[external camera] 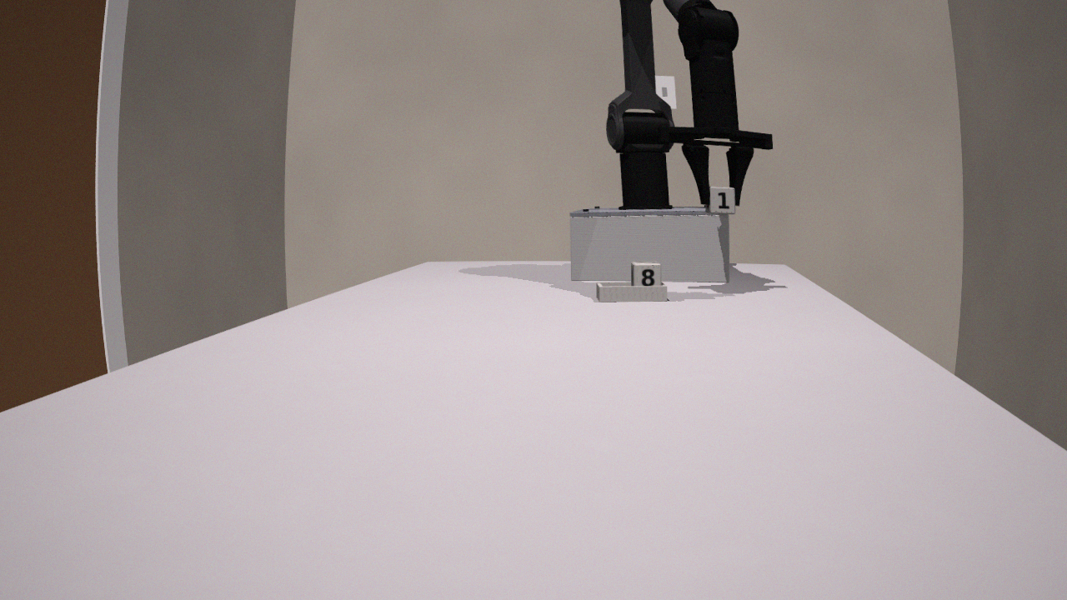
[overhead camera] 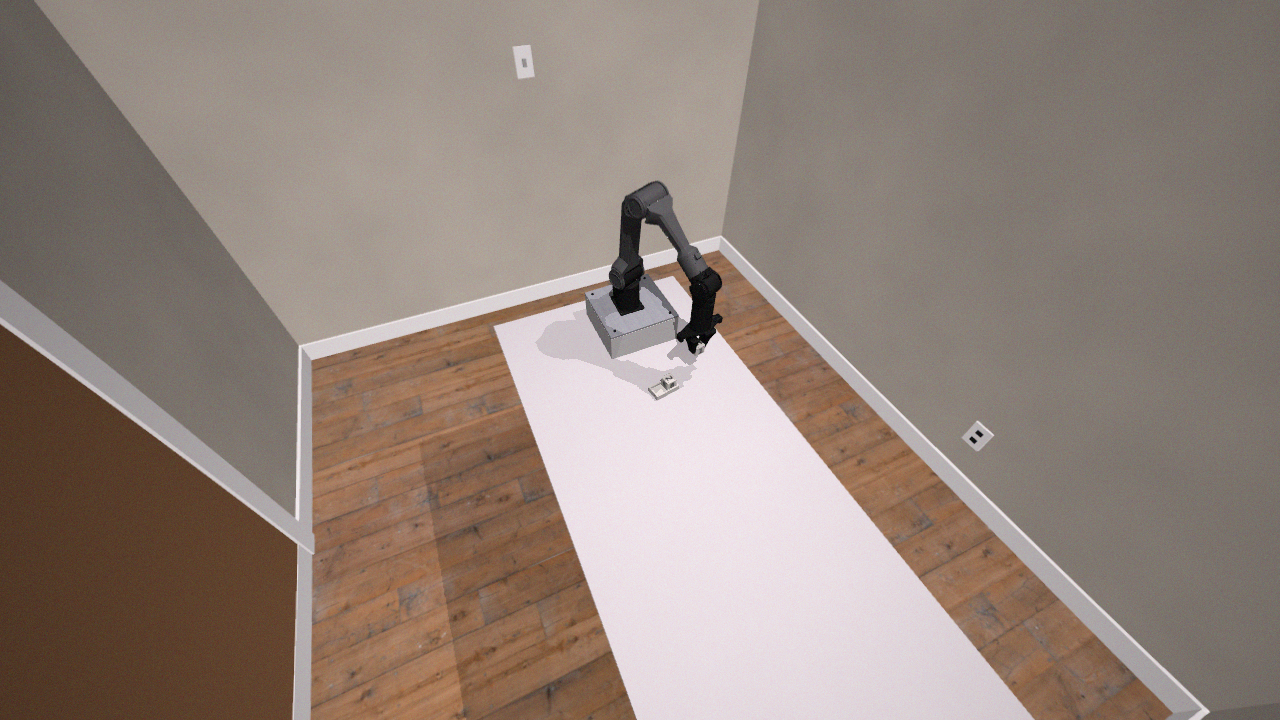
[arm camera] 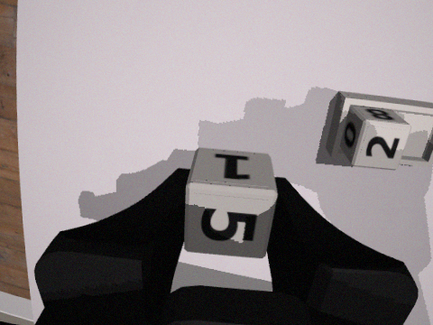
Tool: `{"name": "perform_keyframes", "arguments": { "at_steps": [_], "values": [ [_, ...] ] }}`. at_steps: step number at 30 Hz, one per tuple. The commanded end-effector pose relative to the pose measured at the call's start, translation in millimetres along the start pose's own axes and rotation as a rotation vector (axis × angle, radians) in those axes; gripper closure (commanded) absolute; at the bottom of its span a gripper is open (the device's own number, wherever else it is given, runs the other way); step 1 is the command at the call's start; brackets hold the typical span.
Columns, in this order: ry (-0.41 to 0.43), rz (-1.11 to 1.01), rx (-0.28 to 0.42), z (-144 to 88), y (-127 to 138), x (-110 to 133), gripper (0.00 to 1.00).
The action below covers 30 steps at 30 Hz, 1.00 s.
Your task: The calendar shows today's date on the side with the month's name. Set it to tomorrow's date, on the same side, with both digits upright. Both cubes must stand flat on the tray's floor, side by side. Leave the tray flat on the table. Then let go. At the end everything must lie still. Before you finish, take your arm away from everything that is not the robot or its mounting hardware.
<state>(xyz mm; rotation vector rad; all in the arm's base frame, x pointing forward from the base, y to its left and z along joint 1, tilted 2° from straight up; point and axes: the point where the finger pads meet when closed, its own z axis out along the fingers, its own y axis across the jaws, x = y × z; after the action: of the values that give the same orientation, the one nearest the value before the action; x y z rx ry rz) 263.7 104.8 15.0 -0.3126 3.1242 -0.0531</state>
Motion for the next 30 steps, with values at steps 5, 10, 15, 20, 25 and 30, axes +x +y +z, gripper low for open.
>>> {"name": "perform_keyframes", "arguments": {
  "at_steps": [5, 10, 15, 20, 25, 30],
  "values": [
    [0.004, 0.002, 0.000, 2, 0, 1, 0.62],
    [0.004, 0.002, 0.000, 11, 0, 1, 0.62],
    [0.004, 0.001, 0.000, 29, -1, 1, 0.62],
    [0.004, 0.001, 0.000, 43, -1, 1, 0.62],
    [0.004, 0.002, 0.000, 67, -1, 1, 0.62],
    [0.004, 0.001, 0.000, 86, -1, 1, 0.62]
  ]
}}
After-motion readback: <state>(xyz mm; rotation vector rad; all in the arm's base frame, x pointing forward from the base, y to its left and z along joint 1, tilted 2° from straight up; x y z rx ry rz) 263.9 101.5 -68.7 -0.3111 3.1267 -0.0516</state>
